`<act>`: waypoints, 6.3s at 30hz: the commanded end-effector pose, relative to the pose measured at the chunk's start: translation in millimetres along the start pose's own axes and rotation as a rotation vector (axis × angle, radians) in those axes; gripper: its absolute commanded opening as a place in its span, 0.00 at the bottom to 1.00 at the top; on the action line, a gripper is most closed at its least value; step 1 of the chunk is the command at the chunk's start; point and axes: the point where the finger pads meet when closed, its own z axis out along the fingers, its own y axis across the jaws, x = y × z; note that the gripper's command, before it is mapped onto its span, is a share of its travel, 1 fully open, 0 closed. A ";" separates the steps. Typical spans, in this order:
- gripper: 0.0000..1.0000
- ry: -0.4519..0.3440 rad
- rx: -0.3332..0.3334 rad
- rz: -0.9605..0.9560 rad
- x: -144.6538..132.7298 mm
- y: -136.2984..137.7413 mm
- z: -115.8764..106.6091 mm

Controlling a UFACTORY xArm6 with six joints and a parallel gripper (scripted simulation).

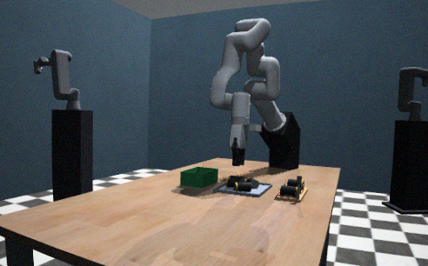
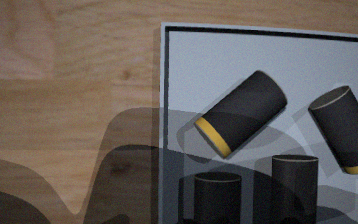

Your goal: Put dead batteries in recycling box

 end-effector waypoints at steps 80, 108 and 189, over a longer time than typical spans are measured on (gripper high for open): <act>0.51 -0.012 0.061 -0.001 8.5 62.8 -54.7; 0.51 -0.012 0.061 -0.001 8.5 62.8 -54.7; 0.51 -0.012 0.061 0.001 6.0 61.8 23.8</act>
